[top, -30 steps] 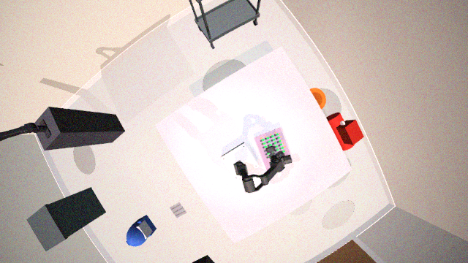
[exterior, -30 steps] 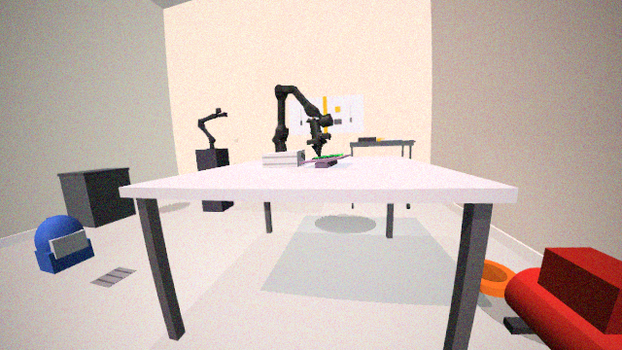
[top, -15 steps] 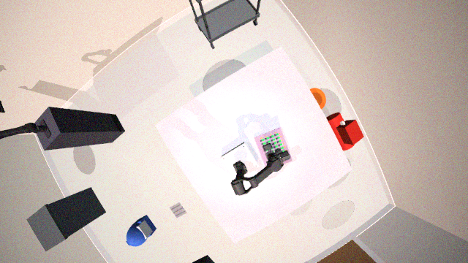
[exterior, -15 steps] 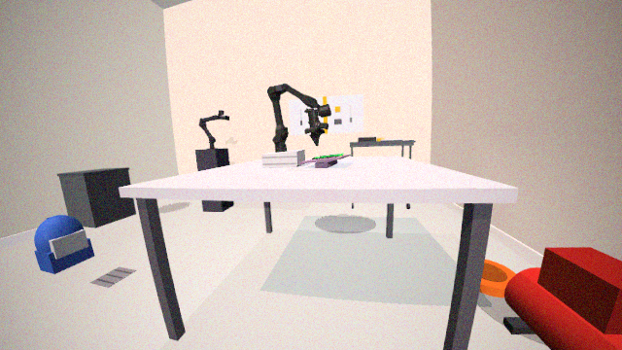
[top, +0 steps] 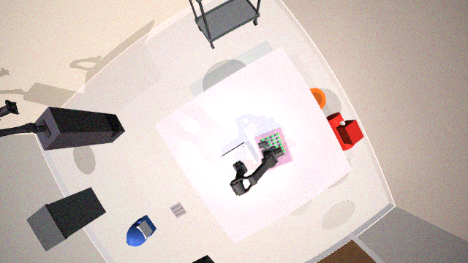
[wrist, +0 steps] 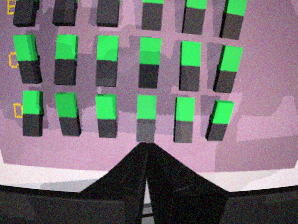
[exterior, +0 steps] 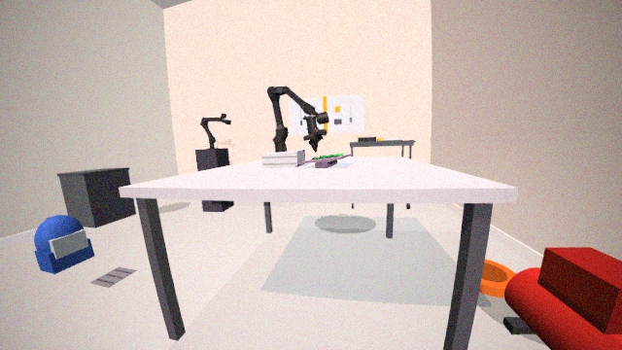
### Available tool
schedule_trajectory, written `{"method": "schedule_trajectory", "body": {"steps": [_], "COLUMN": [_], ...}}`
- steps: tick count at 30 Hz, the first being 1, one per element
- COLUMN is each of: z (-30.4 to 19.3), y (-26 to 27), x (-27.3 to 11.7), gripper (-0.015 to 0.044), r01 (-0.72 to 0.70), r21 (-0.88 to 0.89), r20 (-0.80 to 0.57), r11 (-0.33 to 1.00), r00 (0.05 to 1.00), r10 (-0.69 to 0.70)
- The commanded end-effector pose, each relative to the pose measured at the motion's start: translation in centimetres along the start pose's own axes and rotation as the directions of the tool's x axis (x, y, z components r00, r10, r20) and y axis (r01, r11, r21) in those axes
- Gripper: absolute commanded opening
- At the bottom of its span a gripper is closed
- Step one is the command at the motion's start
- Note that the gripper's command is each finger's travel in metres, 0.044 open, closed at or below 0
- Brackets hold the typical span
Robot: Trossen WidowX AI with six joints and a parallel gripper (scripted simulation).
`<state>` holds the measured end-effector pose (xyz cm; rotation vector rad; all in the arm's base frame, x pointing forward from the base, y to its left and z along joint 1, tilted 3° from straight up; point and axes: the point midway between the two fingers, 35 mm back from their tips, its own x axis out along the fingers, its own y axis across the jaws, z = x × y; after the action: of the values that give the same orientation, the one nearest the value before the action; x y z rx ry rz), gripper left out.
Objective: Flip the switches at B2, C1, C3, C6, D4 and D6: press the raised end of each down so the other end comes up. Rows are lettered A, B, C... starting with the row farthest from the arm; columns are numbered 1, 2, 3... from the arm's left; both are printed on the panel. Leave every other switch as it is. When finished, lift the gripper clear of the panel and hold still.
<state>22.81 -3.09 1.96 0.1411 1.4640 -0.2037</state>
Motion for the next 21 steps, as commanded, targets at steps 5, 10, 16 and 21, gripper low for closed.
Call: {"method": "schedule_trajectory", "body": {"steps": [5, 10, 16, 21], "z": [-0.1, -0.1, -0.1, -0.1], "y": [0.0, 0.0, 0.0, 0.0], "x": [1.2, 1.8, 2.5, 2.5], "gripper": [0.0000, 0.0000, 0.0000, 0.0000], "r01": [0.003, 0.003, 0.003, 0.003], "r21": [0.004, 0.004, 0.004, 0.004], "r20": [0.001, 0.001, 0.001, 0.001], "r11": [1.000, 1.000, 1.000, 1.000], "r00": [1.000, 1.000, 1.000, 1.000], "r10": [-0.003, -0.003, -0.003, -0.003]}}
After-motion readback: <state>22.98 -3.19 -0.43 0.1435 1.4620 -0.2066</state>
